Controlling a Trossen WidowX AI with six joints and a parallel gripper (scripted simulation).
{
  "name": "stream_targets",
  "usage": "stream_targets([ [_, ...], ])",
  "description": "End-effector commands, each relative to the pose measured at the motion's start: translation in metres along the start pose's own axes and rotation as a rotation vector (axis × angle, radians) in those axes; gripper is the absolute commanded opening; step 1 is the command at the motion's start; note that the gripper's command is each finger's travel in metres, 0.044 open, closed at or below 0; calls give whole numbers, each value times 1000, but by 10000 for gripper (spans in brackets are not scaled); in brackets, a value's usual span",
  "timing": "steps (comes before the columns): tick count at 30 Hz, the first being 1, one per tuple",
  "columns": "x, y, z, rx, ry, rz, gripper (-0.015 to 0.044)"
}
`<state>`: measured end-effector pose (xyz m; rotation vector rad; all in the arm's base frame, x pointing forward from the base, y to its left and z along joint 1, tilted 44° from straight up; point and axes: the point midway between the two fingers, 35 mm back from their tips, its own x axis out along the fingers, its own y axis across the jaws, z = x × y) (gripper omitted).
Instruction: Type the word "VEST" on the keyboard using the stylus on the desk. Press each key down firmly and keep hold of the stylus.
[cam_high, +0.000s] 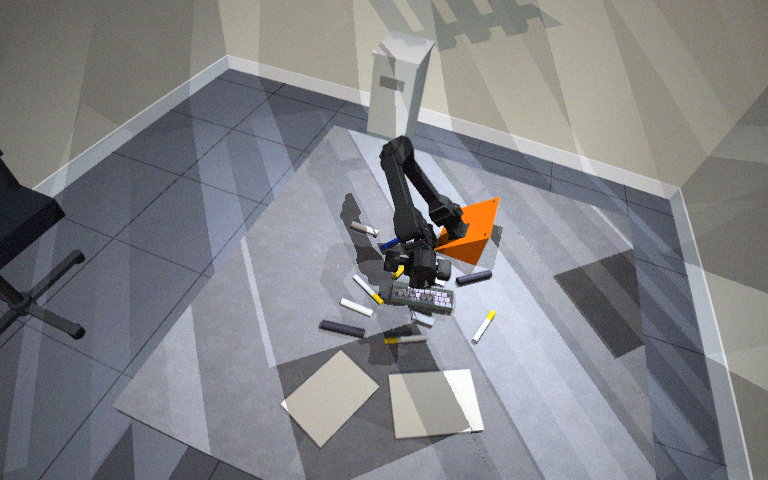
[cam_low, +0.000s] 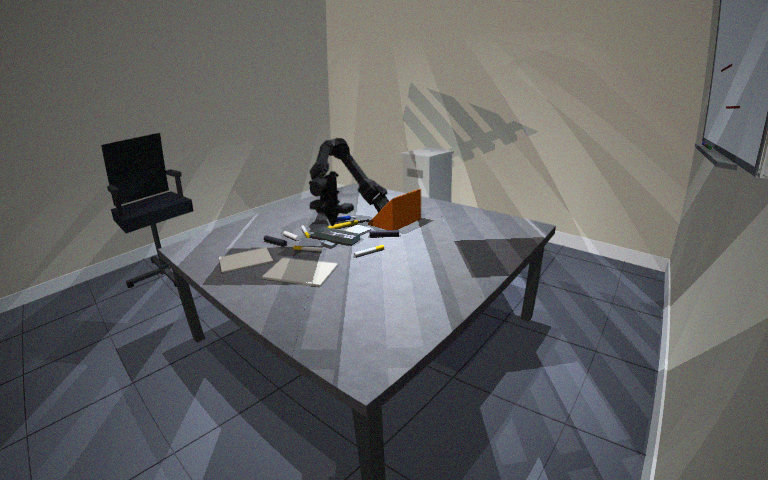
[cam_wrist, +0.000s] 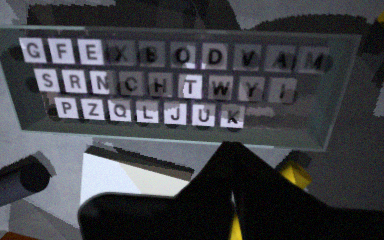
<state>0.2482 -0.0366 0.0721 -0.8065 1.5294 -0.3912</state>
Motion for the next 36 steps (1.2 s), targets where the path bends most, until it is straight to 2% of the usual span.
stream_targets([
  [1,0,2,-3,7,-1,3,0],
  [7,0,4,-3,7,-1,3,0],
  [13,0,71,-2,6,-2,7,0],
  [23,0,73,-2,6,-2,7,0],
  [25,-10,73,-1,6,-2,8,0],
  [29,-58,73,-2,6,-1,9,0],
  [36,-54,74,-1,0,-10,6,0],
])
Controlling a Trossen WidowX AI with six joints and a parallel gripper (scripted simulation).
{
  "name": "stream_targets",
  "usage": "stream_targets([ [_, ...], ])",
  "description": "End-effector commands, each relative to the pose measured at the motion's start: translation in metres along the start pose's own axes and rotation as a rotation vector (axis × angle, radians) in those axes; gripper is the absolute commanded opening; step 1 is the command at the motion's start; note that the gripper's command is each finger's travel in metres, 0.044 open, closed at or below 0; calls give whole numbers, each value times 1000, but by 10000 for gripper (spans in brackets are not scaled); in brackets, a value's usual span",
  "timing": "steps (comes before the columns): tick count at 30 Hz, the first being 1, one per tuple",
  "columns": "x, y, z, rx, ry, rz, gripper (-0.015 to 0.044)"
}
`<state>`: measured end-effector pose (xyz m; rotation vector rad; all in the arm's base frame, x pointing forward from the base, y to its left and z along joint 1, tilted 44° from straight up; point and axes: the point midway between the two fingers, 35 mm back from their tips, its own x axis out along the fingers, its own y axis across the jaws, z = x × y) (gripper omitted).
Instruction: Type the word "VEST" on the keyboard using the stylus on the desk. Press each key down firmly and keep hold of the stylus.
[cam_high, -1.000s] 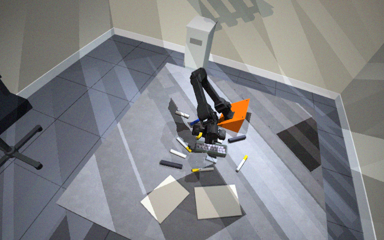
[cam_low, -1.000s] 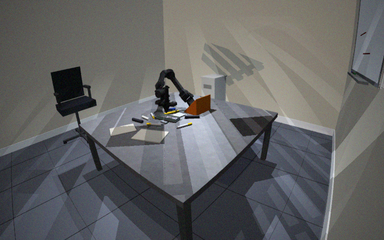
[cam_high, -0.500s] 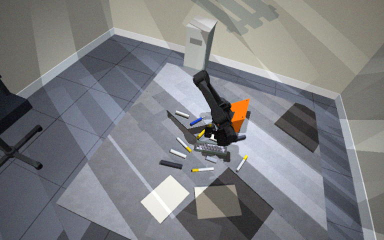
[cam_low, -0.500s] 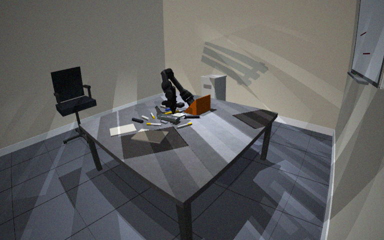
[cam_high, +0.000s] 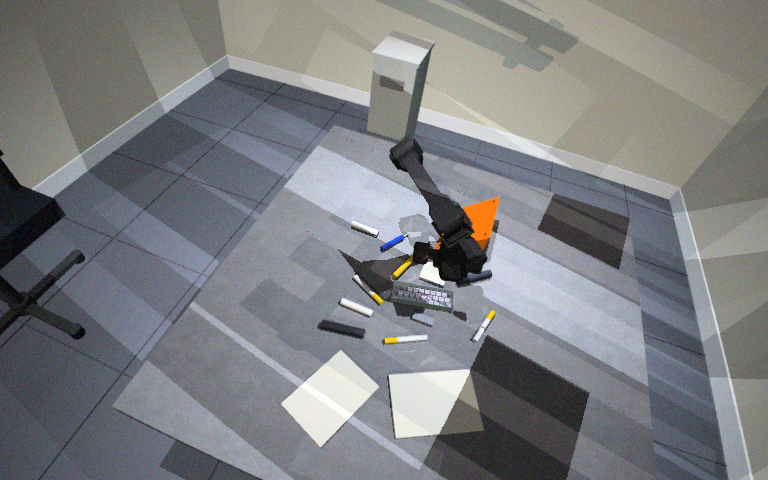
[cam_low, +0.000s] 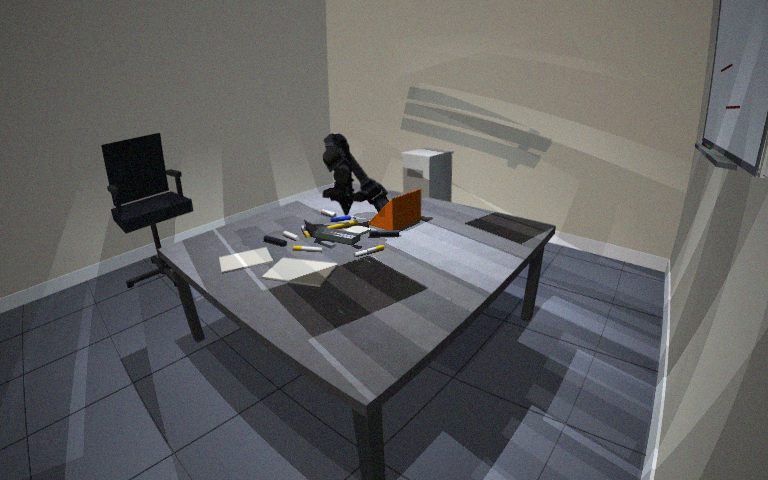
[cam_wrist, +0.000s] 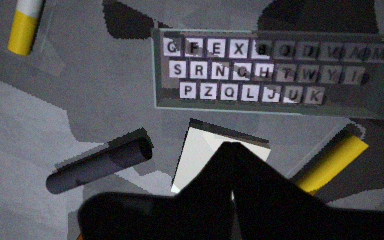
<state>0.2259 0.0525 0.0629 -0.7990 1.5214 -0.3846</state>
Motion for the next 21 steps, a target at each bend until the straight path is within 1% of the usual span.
stream_targets([
  [1,2,0,0,-4,0,-1,0],
  [2,1,0,0,-2,0,0,0],
  [5,1,-2,0,5,-2,3,79],
  [8,-1,-22,-6,49,-43,28,150],
  [14,1,-69,-28,175,-153,63,150],
  [21,8,-113,-64,335,-276,48,150],
])
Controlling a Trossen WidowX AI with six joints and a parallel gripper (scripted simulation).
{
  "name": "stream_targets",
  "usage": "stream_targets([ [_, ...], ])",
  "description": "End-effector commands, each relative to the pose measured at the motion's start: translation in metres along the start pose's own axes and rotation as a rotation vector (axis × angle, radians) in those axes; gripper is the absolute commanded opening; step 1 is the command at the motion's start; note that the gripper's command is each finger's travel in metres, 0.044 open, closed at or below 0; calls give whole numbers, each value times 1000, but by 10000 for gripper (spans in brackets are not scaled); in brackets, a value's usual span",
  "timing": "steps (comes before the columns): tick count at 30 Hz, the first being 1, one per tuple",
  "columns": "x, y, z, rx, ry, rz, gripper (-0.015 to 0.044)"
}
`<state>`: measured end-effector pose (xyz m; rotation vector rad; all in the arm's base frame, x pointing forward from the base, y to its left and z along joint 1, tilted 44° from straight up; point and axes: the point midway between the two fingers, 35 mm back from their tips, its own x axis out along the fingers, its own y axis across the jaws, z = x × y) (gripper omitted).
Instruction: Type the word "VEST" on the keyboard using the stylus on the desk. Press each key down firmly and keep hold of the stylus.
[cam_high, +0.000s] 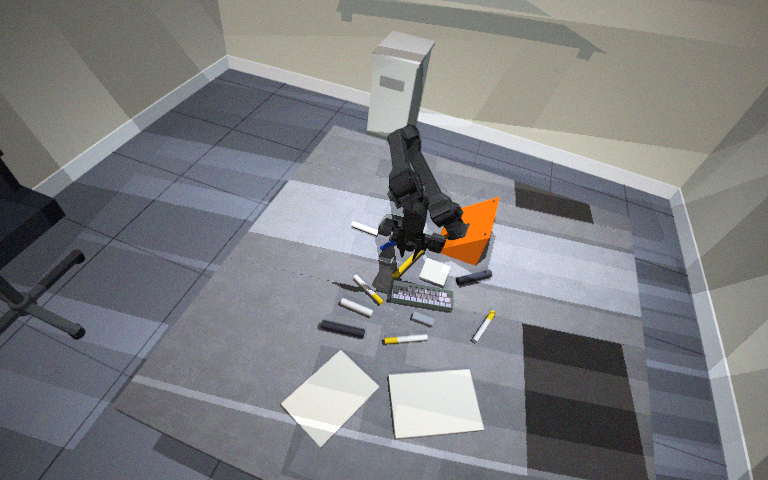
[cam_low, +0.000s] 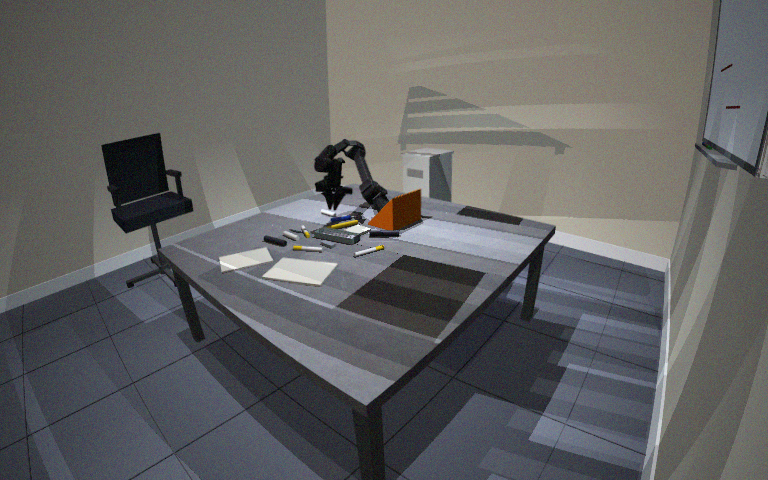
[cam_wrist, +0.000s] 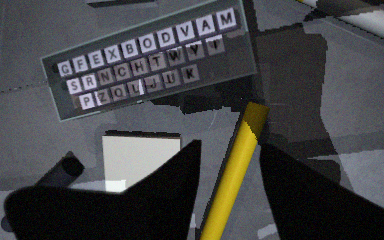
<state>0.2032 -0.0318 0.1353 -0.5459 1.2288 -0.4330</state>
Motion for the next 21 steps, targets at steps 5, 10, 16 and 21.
stream_targets([
  [5,0,-45,-33,154,-128,-63,150],
  [10,0,-68,-57,264,-210,-139,150],
  [16,0,-88,-85,387,-292,-262,150],
  [21,0,-91,-88,401,-300,-278,150],
])
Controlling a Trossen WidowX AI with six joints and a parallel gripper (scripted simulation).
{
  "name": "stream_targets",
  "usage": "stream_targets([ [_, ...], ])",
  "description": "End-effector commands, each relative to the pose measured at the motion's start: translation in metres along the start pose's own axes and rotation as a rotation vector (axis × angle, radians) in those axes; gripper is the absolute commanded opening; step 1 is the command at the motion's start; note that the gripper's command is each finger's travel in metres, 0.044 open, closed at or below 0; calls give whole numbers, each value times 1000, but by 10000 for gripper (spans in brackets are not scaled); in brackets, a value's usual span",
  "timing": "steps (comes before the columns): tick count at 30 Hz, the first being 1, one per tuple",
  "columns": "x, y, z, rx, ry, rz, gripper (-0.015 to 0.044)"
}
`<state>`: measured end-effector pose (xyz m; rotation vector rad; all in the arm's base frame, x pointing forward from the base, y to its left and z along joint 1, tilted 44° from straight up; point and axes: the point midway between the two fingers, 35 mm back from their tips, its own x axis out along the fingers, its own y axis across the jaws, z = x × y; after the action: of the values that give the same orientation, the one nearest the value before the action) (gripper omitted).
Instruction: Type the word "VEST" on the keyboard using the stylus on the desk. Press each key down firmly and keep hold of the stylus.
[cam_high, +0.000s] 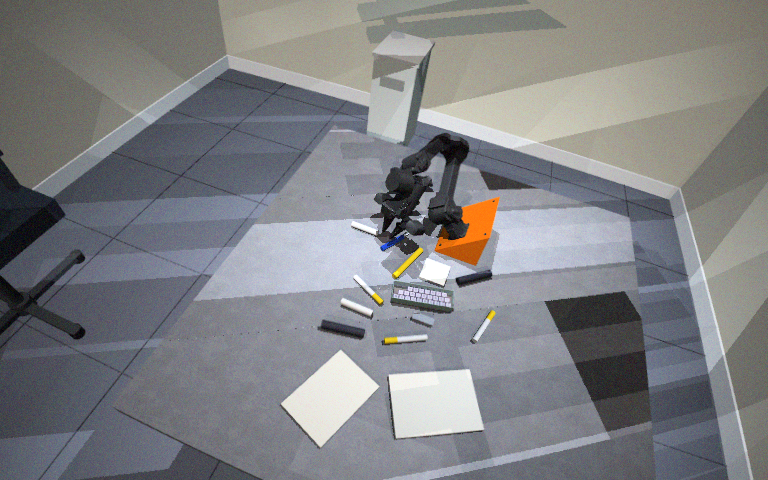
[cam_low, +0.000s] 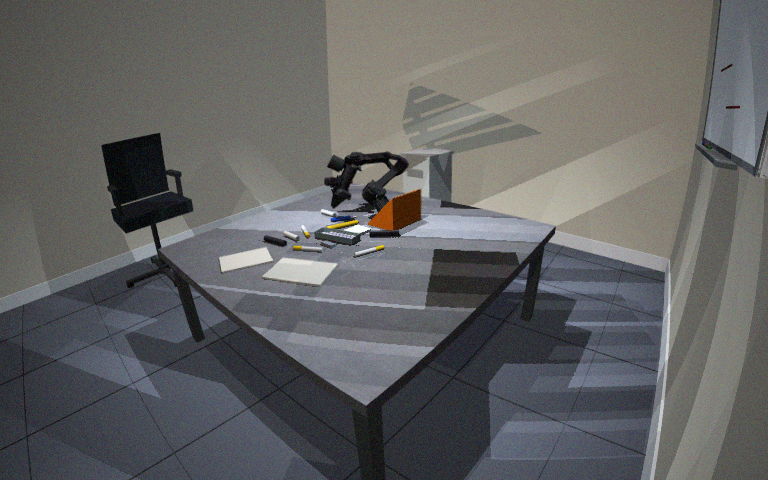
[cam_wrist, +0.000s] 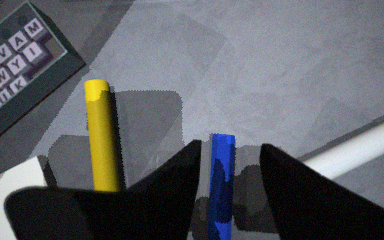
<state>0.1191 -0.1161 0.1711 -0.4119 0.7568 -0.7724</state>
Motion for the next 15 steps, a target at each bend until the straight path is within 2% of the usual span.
stream_targets([
  [1,2,-1,-3,0,-2,-11,150],
  [15,13,0,-5,1,-4,-13,150],
])
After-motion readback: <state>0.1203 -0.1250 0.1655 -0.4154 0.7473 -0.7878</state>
